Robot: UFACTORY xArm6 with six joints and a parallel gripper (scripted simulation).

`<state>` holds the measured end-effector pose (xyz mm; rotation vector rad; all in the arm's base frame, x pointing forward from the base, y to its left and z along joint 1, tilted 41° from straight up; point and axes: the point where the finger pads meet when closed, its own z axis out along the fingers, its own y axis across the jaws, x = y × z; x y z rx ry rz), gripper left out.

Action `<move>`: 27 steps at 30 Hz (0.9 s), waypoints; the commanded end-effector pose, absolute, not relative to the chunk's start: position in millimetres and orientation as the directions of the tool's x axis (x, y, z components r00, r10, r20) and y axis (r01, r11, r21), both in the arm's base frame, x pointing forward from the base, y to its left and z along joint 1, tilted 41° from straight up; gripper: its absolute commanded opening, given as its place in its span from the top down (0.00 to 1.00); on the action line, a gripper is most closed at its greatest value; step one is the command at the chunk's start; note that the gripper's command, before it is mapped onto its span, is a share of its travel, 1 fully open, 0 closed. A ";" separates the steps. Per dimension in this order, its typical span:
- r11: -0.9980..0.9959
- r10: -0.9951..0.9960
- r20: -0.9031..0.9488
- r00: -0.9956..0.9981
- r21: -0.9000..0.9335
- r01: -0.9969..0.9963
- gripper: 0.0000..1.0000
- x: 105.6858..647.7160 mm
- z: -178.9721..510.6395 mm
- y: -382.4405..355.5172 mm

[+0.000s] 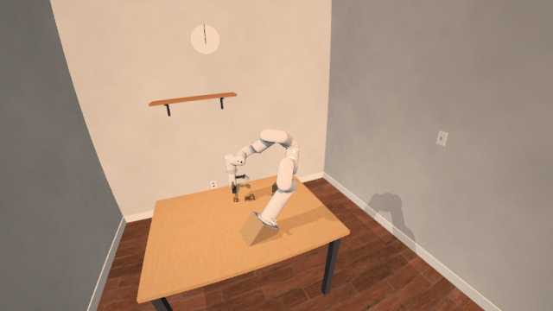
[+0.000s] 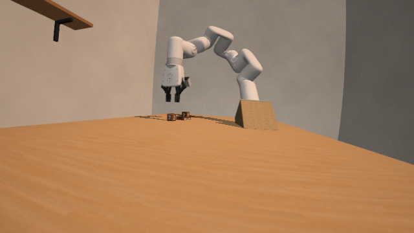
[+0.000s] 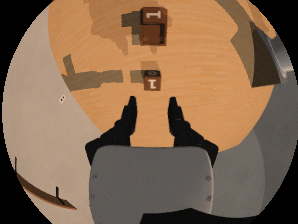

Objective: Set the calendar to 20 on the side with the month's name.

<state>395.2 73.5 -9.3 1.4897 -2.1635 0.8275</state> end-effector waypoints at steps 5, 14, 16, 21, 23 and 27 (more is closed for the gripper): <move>0.262 -0.706 0.607 -0.363 -0.253 -0.931 0.51 396.3 -9.0 74.2; 0.262 -0.706 0.607 -0.364 -0.253 -0.931 0.51 396.4 -13.6 70.3; 0.262 -0.706 0.607 -0.364 -0.253 -0.931 0.51 396.5 -14.5 69.5; 0.262 -0.706 0.607 -0.364 -0.253 -0.931 0.51 396.5 -18.4 66.2; 0.262 -0.706 0.607 -0.364 -0.253 -0.931 0.51 396.6 -20.6 64.3; 0.262 -0.706 0.607 -0.364 -0.253 -0.931 0.51 396.7 -25.4 60.1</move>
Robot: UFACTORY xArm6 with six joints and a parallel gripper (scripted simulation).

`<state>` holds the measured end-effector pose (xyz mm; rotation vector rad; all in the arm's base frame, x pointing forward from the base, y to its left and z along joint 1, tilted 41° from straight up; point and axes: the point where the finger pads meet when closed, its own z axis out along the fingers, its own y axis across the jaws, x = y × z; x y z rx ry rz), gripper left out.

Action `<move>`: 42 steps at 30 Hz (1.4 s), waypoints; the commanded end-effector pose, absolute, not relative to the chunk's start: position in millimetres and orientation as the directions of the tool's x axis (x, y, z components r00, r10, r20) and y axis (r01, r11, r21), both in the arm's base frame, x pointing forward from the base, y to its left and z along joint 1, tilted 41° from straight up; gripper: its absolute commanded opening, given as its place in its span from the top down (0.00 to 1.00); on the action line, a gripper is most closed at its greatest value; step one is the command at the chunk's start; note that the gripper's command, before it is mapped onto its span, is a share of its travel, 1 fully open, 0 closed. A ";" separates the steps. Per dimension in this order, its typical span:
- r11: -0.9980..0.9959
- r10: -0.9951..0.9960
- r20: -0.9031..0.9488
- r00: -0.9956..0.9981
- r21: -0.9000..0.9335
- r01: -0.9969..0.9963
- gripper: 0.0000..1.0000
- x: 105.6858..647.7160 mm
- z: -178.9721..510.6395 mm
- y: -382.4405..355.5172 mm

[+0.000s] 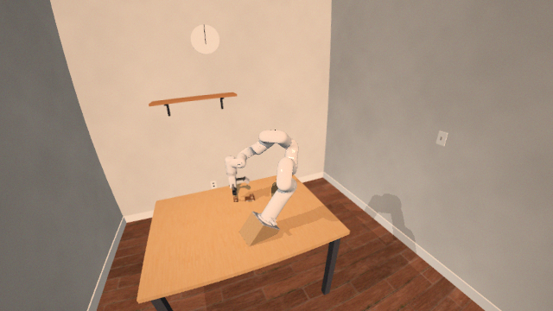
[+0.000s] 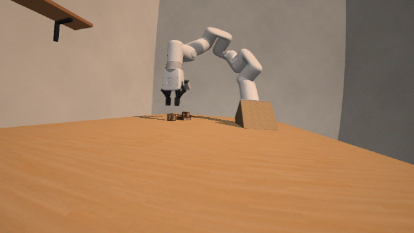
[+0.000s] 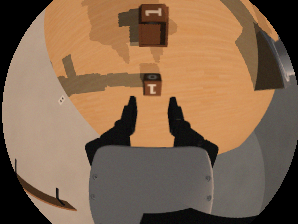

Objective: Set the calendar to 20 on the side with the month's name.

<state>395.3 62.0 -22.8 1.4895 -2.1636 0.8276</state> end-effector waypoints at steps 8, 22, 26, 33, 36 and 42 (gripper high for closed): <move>0.262 -0.706 0.607 -0.364 -0.253 -0.931 0.51 396.8 -32.8 53.8; 0.262 -0.706 0.607 -0.364 -0.253 -0.931 0.51 397.1 -45.5 43.0; 0.262 -0.706 0.607 -0.364 -0.253 -0.931 0.51 397.1 -46.5 42.1; 0.262 -0.706 0.607 -0.363 -0.253 -0.931 0.51 397.2 -48.0 40.8; 0.262 -0.706 0.607 -0.363 -0.253 -0.931 0.51 397.2 -48.1 40.7; 0.262 -0.706 0.607 -0.363 -0.253 -0.931 0.51 397.2 -48.1 40.7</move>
